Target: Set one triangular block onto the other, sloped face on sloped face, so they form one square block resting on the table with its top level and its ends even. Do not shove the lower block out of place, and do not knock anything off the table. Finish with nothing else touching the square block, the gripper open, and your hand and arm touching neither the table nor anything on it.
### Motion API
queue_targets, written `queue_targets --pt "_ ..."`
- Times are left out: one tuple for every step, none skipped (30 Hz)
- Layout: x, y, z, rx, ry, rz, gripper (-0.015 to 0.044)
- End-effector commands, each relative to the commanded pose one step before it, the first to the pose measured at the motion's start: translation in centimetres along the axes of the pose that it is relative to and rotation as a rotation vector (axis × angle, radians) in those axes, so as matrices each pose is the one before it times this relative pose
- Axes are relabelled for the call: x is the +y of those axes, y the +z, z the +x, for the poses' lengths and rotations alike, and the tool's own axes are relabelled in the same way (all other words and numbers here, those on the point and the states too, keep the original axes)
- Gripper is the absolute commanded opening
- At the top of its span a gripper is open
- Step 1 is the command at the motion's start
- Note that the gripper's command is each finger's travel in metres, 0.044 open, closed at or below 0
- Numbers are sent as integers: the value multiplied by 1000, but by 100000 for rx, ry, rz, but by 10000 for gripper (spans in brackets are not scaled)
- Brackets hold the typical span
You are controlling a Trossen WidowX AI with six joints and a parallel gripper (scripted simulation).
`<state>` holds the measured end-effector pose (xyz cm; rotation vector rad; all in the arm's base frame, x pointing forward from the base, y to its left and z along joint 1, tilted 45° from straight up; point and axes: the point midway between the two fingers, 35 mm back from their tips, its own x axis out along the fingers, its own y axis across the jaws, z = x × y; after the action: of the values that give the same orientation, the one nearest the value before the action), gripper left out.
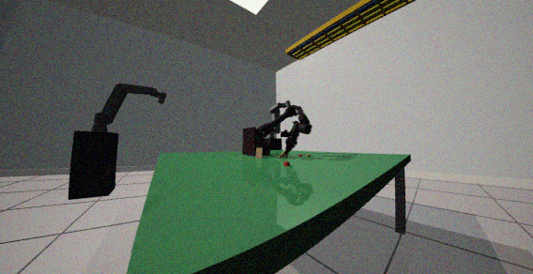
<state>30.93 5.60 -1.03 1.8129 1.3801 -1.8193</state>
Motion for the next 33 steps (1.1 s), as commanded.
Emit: queue_targets --pt "-208 72 894 11 -730 373 440" --pt "-20 17 158 2 -12 0 440" --pt "-21 17 158 2 -12 0 440" --pt "-22 18 158 2 -13 0 440" --pt "-22 18 158 2 -13 0 440" --pt "-18 15 126 2 -11 0 440" --pt "-11 9 75 1 -6 0 440" --pt "-4 3 25 0 -2 0 440" --pt "0 0 0 0 0 0 414" --pt "0 0 0 0 0 0 387" --pt "0 0 0 0 0 0 361" --pt "0 0 0 0 0 0 335" --pt "0 0 0 0 0 0 309" --pt "0 0 0 0 0 0 282" --pt "0 0 0 0 0 0 256" --pt "0 0 0 0 0 0 230" --pt "0 0 0 0 0 0 204" --pt "0 0 0 0 0 0 177" --pt "0 0 0 0 0 0 151" --pt "0 0 0 0 0 0 145" --pt "0 0 0 0 0 0 138" --pt "0 0 0 0 0 0 131" --pt "0 0 0 0 0 0 125" --pt "0 0 0 0 0 0 118" --pt "0 0 0 0 0 0 111" --pt "0 0 0 0 0 0 105" --pt "0 0 0 0 0 0 78" --pt "0 0 0 0 0 0 52" --pt "0 0 0 0 0 0 26" --pt "6 22 -42 -44 46 -39 0" --pt "19 68 -125 -132 136 -118 0" --pt "18 66 -120 -127 129 -113 0" --pt "7 26 -47 -50 50 -44 0"
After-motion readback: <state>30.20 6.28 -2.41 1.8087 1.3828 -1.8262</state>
